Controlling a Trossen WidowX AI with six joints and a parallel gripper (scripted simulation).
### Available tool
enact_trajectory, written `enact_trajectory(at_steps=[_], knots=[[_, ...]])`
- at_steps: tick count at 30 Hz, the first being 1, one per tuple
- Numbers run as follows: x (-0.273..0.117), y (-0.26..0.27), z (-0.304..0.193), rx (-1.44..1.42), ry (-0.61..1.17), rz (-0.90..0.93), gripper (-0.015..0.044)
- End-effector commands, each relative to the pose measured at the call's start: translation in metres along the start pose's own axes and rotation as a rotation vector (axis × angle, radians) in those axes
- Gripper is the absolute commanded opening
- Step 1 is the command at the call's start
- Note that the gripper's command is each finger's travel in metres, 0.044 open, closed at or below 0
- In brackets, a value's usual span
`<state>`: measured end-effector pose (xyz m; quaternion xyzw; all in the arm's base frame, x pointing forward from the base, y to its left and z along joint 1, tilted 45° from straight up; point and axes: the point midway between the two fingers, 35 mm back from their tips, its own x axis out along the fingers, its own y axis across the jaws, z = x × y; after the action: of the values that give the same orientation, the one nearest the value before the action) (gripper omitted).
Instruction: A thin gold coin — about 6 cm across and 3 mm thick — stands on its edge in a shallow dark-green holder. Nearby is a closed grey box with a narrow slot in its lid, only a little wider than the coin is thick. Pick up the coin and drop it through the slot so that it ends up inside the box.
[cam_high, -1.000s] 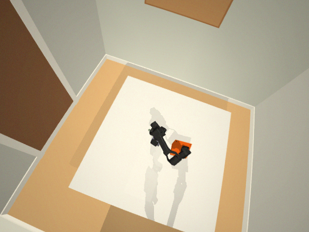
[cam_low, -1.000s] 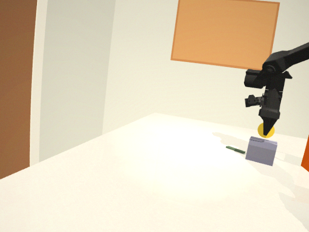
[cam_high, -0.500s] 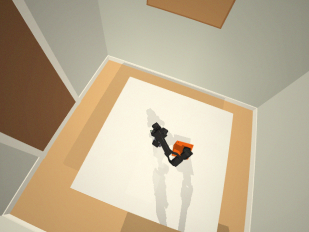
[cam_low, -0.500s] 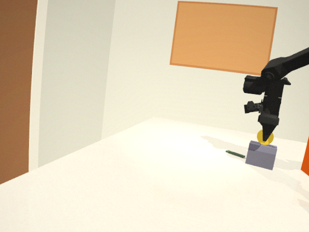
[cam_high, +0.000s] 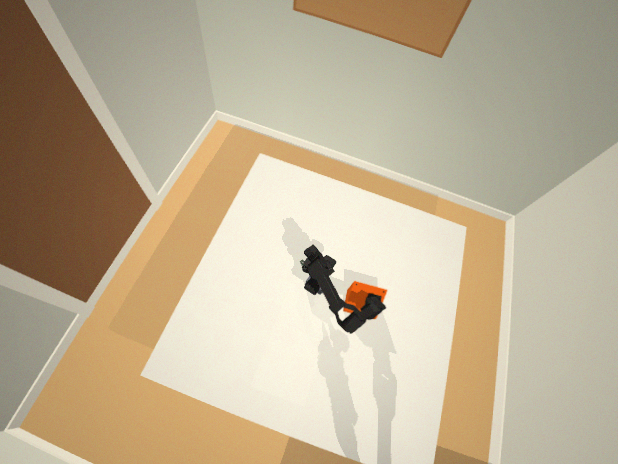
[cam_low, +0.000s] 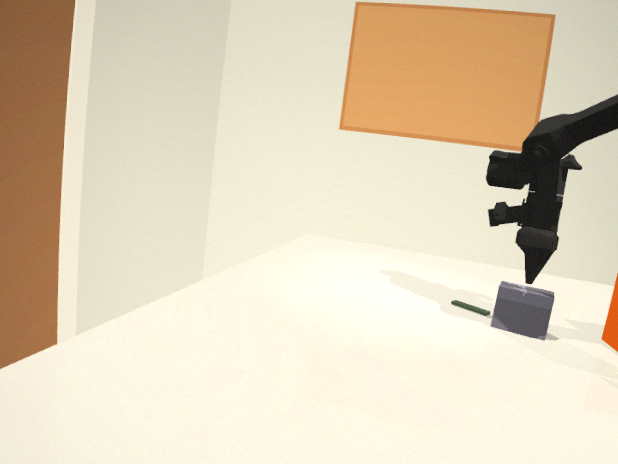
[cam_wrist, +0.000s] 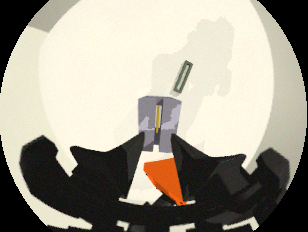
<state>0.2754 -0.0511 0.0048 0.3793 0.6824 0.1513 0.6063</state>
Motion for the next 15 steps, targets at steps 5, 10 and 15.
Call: enact_trajectory(at_steps=[5, 10, 15], knots=[[-0.018, 0.000, 0.000, -0.001, -0.001, -0.002, 0.0344], [-0.051, 0.000, -0.003, 0.005, 0.006, 0.004, 0.0440], [-0.061, 0.000, -0.005, 0.006, 0.008, 0.007, 0.0440]])
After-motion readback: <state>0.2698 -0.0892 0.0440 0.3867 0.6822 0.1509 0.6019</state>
